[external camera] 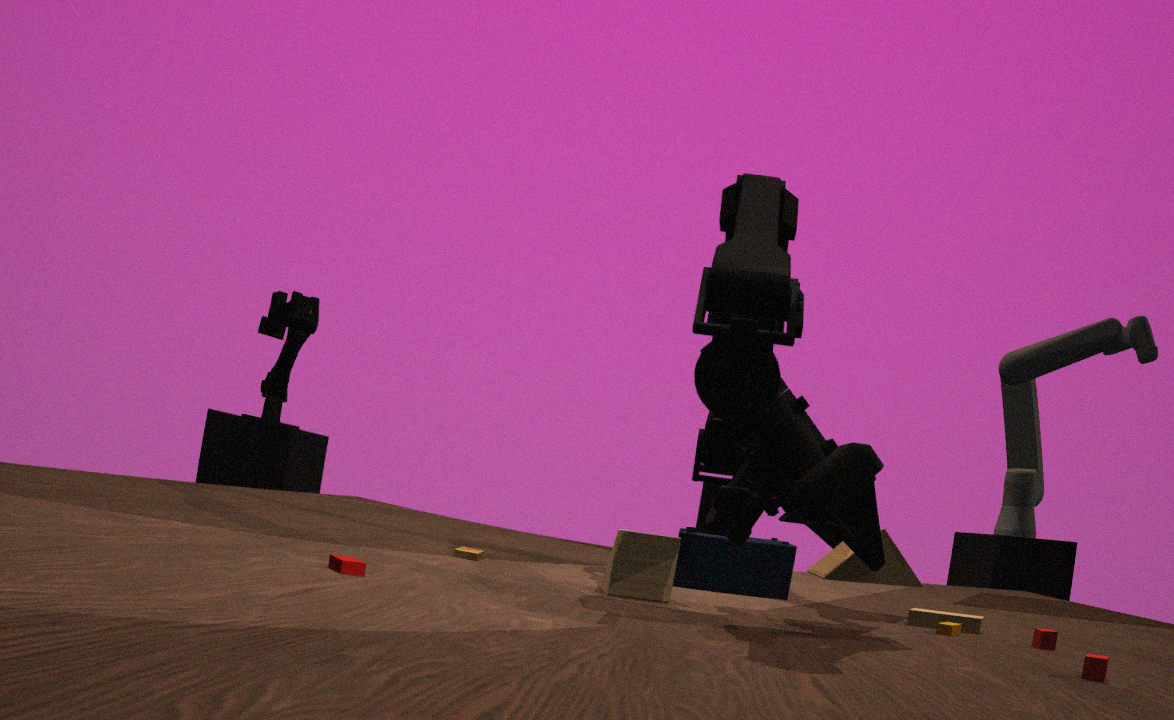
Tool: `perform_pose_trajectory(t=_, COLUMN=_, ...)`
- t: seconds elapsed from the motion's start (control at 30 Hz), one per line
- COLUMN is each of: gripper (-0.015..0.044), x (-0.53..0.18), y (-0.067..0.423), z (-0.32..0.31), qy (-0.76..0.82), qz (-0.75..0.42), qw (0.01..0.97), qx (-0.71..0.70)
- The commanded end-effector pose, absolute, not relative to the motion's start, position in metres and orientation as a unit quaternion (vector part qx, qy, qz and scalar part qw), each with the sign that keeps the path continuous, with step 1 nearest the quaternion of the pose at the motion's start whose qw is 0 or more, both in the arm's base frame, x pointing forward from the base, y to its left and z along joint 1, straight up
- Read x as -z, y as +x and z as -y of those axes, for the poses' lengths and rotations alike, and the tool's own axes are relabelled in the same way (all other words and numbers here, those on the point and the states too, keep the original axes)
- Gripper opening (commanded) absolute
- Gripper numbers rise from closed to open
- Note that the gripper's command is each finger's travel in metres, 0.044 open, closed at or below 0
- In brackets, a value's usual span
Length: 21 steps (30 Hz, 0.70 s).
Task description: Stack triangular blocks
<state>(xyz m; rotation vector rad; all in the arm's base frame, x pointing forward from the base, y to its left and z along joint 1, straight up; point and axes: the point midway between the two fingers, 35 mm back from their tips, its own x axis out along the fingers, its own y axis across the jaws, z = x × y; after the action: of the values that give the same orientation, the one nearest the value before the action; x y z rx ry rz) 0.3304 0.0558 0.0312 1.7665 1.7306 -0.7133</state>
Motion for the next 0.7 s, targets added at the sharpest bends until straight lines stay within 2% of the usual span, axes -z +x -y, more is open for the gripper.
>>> perform_pose_trajectory(t=0.0, gripper=0.0, x=-0.051, y=0.332, z=-0.055, qy=0.66, qz=-0.644, qw=0.284, qx=0.263)
perform_pose_trajectory(t=0.23, gripper=0.0, x=-0.082, y=0.328, z=-0.056, qy=0.66, qz=-0.644, qw=0.284, qx=0.263)
perform_pose_trajectory(t=0.43, gripper=0.0, x=-0.079, y=0.327, z=-0.056, qy=0.658, qz=-0.645, qw=0.285, qx=0.264)
perform_pose_trajectory(t=0.67, gripper=0.0, x=-0.077, y=0.325, z=-0.061, qy=0.602, qz=-0.668, qw=0.369, qx=0.234)
